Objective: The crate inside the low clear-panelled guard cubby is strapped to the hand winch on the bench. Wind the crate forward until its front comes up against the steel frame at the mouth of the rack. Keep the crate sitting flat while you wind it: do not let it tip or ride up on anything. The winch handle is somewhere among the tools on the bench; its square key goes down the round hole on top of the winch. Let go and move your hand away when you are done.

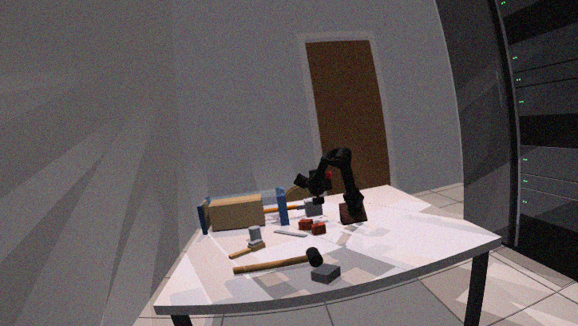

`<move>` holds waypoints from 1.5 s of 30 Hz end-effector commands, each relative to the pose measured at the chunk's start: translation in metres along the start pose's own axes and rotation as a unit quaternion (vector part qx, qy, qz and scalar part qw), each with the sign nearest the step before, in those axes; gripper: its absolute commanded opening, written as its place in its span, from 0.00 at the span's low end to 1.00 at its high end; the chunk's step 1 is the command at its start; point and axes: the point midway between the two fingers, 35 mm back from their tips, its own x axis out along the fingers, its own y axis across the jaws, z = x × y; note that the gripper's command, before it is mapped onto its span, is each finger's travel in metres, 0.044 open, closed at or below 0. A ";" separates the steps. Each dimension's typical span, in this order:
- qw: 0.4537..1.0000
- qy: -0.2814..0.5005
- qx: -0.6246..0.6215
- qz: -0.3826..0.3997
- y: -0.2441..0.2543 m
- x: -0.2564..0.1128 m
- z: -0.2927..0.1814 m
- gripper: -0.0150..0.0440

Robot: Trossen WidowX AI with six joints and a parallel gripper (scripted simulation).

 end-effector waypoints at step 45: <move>0.996 -0.004 0.012 0.084 -0.004 0.011 0.005 0.25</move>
